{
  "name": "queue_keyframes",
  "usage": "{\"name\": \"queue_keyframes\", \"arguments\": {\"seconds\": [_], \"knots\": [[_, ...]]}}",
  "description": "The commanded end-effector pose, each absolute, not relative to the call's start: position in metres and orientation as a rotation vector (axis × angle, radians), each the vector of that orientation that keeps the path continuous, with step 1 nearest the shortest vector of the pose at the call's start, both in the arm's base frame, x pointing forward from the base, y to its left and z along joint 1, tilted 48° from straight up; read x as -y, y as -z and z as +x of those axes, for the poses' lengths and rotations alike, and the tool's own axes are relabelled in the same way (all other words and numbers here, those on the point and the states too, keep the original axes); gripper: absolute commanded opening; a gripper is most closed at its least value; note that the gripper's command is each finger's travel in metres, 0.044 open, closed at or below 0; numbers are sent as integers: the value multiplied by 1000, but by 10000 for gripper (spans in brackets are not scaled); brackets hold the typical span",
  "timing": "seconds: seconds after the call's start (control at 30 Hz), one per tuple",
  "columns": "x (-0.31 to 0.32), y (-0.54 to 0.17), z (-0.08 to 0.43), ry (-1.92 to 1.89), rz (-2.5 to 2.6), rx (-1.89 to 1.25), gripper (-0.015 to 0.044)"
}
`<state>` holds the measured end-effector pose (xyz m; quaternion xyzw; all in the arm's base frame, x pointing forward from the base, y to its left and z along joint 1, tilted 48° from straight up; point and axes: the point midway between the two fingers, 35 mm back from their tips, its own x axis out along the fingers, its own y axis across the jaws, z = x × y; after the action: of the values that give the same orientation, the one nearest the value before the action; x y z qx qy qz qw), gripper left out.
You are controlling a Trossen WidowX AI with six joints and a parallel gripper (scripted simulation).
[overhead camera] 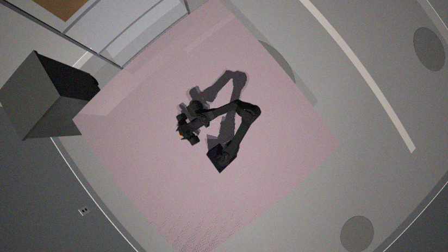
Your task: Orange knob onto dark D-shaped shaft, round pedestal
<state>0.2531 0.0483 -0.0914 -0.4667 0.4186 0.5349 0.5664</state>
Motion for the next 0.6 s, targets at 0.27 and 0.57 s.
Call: {"name": "queue_keyframes", "arguments": {"seconds": [0.27, 0.57], "knots": [[-48, 92, 253, -1257, -1097, -984, 365], [-50, 90, 253, -1257, -1097, -984, 440]]}}
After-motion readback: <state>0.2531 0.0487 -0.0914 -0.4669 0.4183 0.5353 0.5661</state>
